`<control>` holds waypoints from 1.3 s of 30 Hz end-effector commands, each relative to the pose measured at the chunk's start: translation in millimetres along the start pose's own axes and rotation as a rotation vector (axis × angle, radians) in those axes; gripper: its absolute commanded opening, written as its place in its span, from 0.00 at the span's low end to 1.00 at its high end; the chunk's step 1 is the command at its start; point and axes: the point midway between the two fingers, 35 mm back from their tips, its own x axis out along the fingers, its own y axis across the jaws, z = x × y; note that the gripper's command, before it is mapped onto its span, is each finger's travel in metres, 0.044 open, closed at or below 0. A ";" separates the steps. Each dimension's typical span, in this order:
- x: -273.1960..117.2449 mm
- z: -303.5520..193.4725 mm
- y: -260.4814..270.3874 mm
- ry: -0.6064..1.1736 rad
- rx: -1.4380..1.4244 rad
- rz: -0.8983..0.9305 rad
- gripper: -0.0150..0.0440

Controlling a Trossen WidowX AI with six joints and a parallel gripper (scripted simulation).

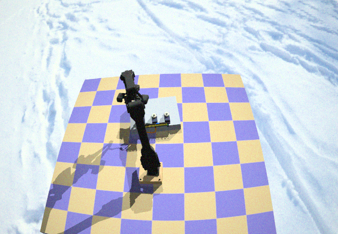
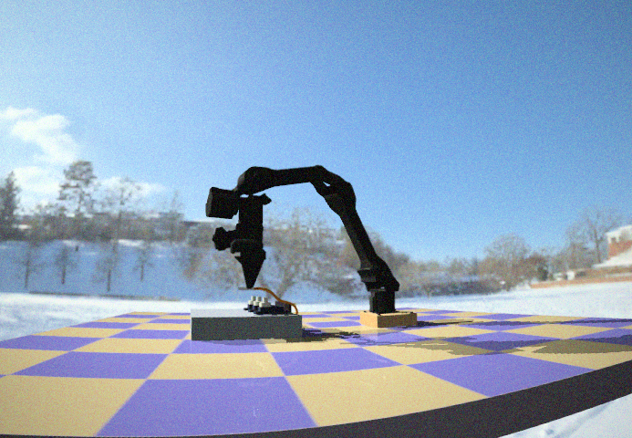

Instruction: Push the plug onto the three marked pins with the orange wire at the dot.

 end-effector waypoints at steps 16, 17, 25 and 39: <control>-17.1 -38.7 -83.9 0.000 -0.107 -0.003 0.25; -17.3 -41.4 -87.9 0.001 -0.113 -0.003 0.25; -17.1 -65.4 -117.6 0.003 -0.160 -0.006 0.25; -8.4 -114.0 -160.3 0.008 -0.242 -0.009 0.25</control>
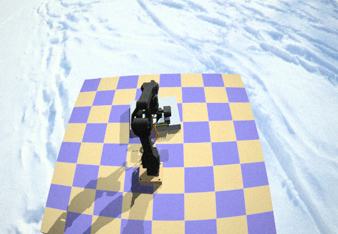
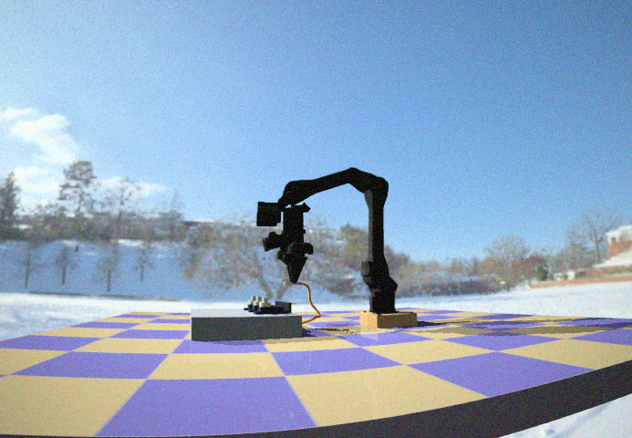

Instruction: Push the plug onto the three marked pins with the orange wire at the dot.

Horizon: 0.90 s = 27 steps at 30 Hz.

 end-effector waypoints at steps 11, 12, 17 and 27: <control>14.0 -50.6 -18.5 -0.001 -0.074 0.002 0.25; 14.8 -50.5 -18.5 -0.001 -0.074 0.002 0.25; 29.4 -49.8 -18.6 -0.001 -0.074 0.002 0.25; 53.8 -50.0 -18.3 -0.001 -0.074 0.003 0.25</control>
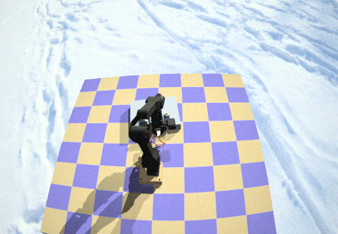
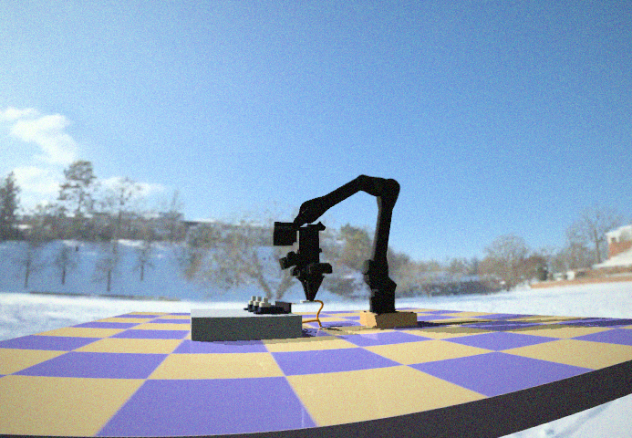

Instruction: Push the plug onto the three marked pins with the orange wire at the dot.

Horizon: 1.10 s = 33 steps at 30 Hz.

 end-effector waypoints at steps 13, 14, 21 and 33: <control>1.7 34.7 4.3 -0.007 -0.004 0.004 0.25; 1.7 35.2 4.3 -0.007 -0.004 0.004 0.25; 1.2 40.1 2.6 -0.007 -0.004 0.003 0.25; 1.0 42.3 1.5 -0.007 -0.004 0.003 0.25</control>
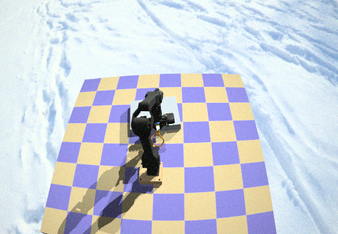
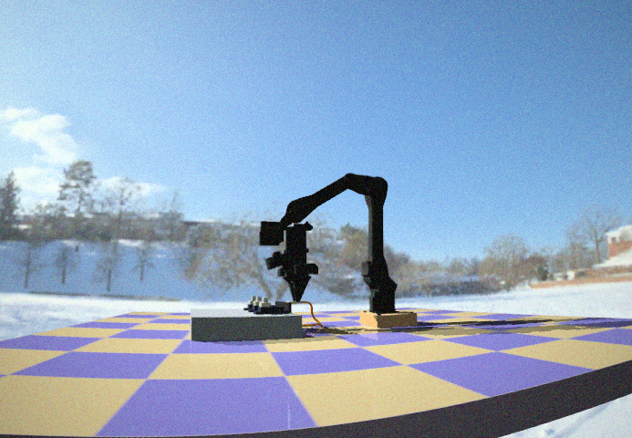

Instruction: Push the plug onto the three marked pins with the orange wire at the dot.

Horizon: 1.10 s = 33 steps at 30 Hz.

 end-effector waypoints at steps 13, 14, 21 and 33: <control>-0.4 10.8 1.4 -0.003 -0.001 0.004 0.25; -0.4 11.5 1.5 -0.003 -0.001 0.004 0.25; -0.3 15.9 2.2 -0.004 -0.001 0.004 0.25; 2.4 16.2 -0.2 -0.004 -0.001 0.003 0.52</control>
